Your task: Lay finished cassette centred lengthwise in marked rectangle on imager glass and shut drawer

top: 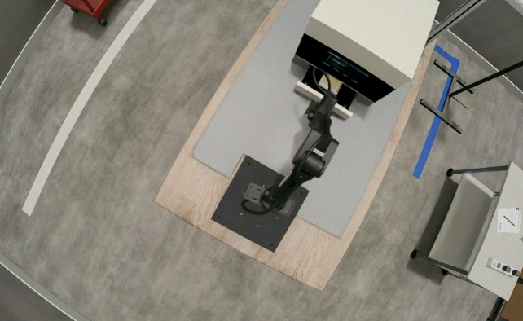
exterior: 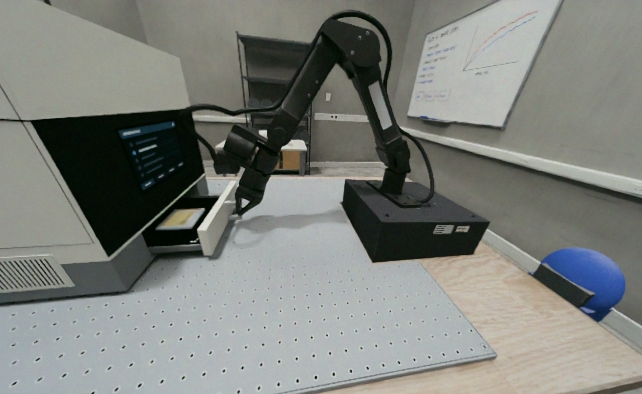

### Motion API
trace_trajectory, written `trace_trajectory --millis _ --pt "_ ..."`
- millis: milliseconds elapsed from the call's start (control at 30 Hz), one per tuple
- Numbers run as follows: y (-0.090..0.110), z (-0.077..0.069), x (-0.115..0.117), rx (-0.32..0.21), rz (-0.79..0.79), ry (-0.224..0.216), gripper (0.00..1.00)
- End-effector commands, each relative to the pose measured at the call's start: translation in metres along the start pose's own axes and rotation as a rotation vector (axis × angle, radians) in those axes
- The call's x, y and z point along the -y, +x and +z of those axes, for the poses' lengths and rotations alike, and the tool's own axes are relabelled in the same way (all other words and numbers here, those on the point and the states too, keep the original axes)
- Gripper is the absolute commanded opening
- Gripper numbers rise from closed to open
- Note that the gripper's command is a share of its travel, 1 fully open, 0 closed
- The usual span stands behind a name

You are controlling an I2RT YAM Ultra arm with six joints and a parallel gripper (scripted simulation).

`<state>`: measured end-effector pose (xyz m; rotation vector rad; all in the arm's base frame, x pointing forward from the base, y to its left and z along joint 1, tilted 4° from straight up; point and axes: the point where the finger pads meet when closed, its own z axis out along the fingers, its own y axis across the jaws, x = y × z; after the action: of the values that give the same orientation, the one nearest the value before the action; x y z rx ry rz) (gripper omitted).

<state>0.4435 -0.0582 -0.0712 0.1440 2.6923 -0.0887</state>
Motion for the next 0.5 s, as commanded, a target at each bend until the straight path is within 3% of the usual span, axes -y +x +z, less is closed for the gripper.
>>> trace_trajectory --millis 0,133,167,267,433,467 --pt "-0.024 0.002 0.004 0.066 0.005 -0.001 0.0" --pt "-0.024 0.002 0.004 0.066 0.005 -0.001 0.0" --pt "-0.004 0.006 0.003 0.056 0.001 -0.004 0.0" --pt "-0.007 0.008 0.003 0.156 0.0 -0.004 0.0" --pt "-0.011 0.01 0.003 0.156 0.0 -0.004 0.0" --pt "-0.033 0.006 0.004 0.199 0.005 0.002 0.0"
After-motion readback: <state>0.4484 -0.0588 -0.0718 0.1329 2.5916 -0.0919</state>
